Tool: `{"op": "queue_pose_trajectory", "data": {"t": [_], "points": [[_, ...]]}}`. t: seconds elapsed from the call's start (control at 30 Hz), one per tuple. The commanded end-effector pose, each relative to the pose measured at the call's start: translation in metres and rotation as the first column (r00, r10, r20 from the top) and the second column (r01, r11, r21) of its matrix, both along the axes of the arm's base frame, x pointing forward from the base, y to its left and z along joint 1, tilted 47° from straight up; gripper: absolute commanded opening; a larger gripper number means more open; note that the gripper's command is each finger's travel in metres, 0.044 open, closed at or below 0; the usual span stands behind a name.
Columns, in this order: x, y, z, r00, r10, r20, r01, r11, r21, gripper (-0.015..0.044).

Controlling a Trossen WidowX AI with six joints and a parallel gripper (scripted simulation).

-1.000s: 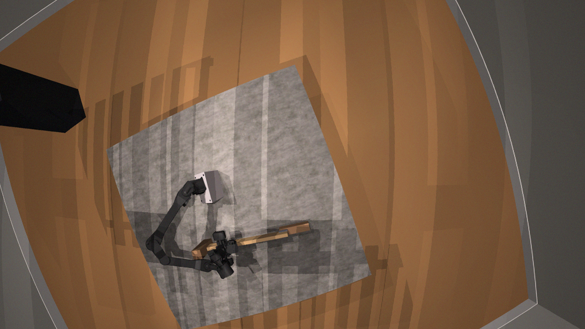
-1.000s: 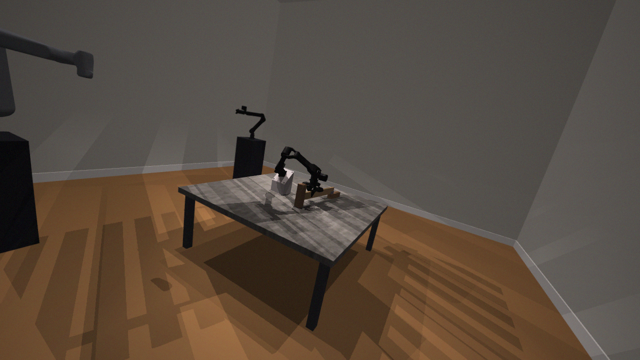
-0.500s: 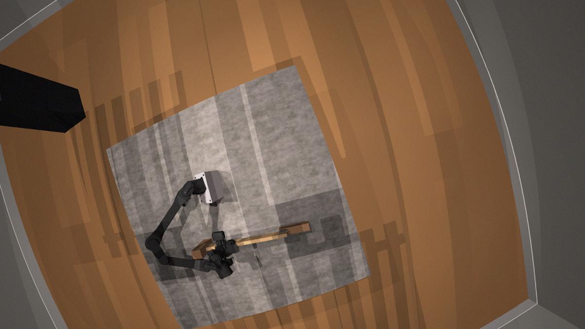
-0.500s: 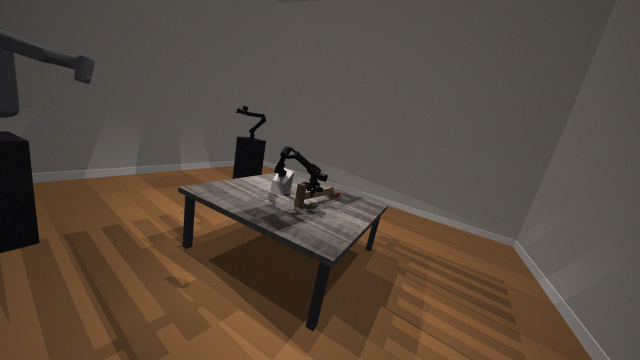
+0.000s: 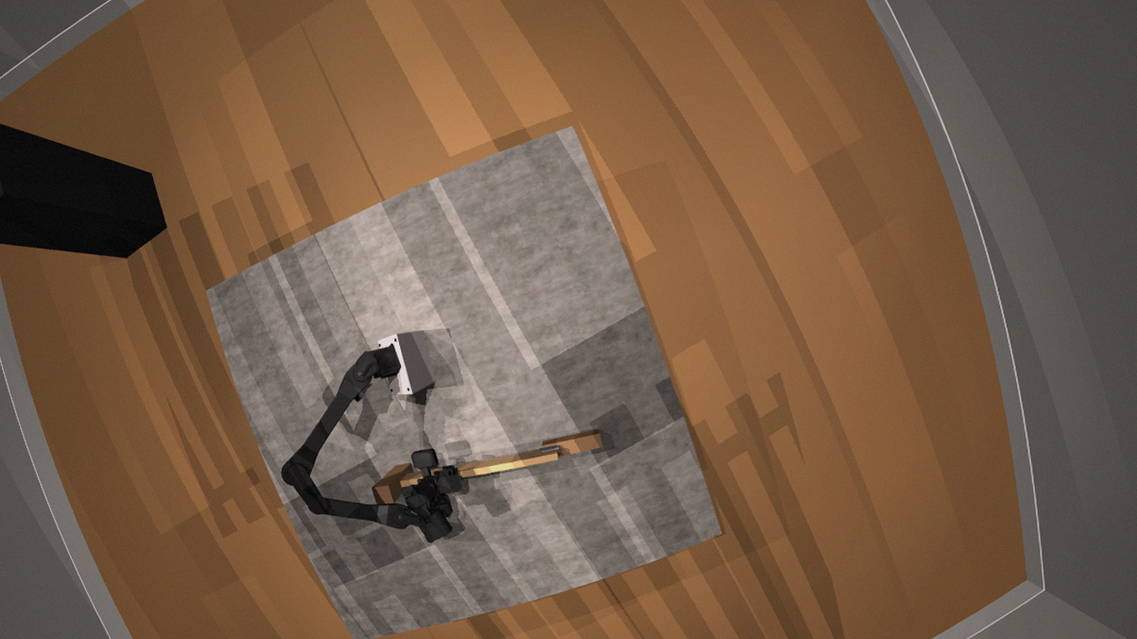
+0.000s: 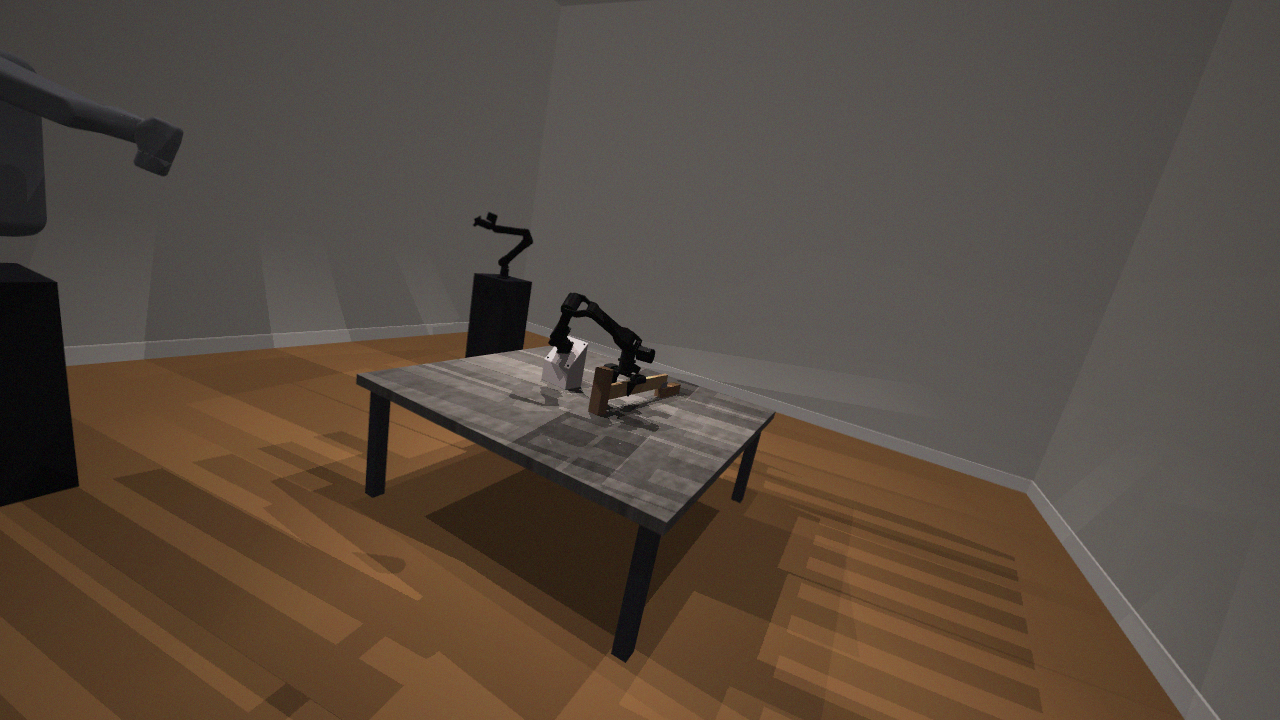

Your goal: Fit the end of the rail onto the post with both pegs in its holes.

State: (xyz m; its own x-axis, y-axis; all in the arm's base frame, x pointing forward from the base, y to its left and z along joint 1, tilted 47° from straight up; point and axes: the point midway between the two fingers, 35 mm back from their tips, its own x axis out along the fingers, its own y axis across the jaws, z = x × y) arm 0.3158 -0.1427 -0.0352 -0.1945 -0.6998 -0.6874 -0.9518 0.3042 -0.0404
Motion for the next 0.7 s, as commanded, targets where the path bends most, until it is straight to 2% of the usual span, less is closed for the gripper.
{"op": "queue_pose_trajectory", "data": {"t": [0.0, 0.13, 0.3, 0.67], "points": [[0.000, 0.000, 0.000, 1.000, 0.000, 0.000, 0.000, 1.000, -0.001, 0.0440], [0.001, 0.002, 0.000, 1.000, 0.000, 0.000, 0.000, 1.000, -0.001, 0.0440], [0.013, 0.041, -0.001, 1.000, 0.005, 0.004, -0.005, 1.000, 0.002, 0.0440], [0.013, 0.041, -0.001, 1.000, 0.005, 0.004, -0.005, 1.000, 0.002, 0.0440]]}}
